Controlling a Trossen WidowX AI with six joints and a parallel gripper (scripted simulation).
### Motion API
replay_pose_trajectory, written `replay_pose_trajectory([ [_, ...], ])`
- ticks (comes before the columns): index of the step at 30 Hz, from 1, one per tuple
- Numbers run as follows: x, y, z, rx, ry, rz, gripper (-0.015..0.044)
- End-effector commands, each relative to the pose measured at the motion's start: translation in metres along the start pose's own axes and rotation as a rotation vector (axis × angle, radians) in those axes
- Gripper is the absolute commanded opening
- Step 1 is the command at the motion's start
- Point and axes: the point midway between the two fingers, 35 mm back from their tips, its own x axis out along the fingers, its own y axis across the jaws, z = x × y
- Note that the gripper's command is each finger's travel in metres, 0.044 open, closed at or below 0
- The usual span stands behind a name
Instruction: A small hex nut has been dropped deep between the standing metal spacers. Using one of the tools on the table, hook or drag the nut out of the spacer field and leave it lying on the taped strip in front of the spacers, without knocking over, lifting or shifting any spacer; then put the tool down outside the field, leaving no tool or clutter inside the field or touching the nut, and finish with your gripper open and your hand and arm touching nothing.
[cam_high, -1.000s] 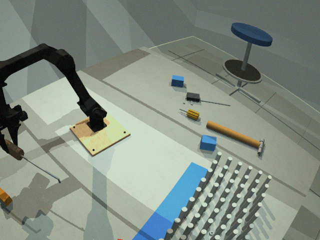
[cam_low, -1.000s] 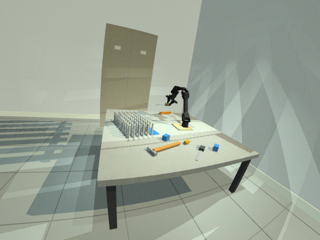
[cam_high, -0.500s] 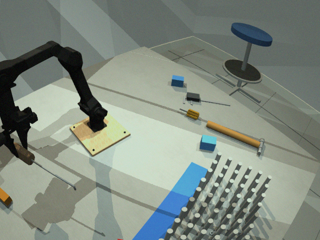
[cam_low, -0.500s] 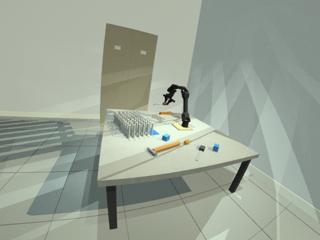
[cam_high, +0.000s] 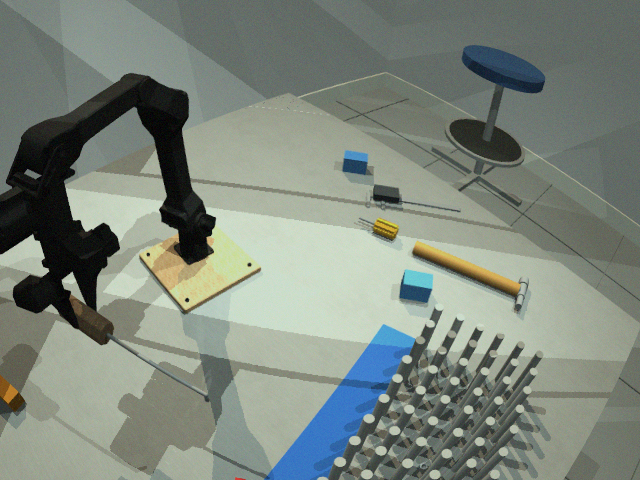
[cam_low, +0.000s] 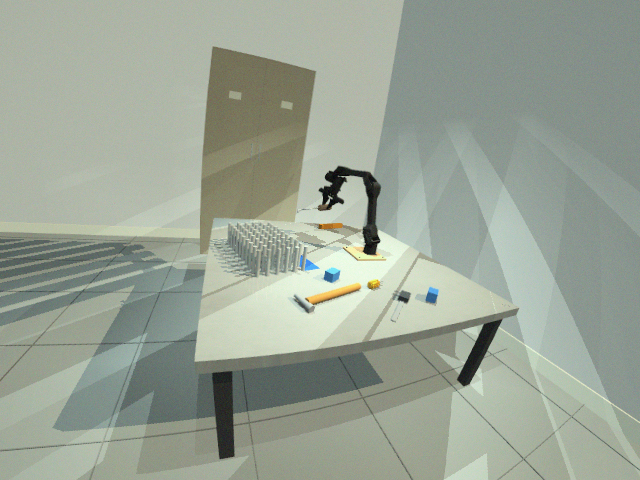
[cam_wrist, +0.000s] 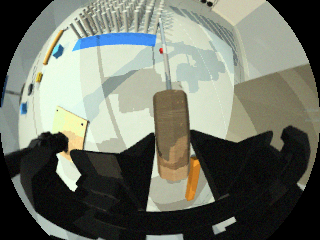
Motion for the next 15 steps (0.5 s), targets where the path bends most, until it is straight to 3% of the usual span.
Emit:
replay_pose_trajectory([
  [1,-0.001,0.007,0.019,0.007,0.009,-0.014,0.0000],
  [15,0.007,0.042,0.082,0.034,0.025,-0.029,0.0000],
])
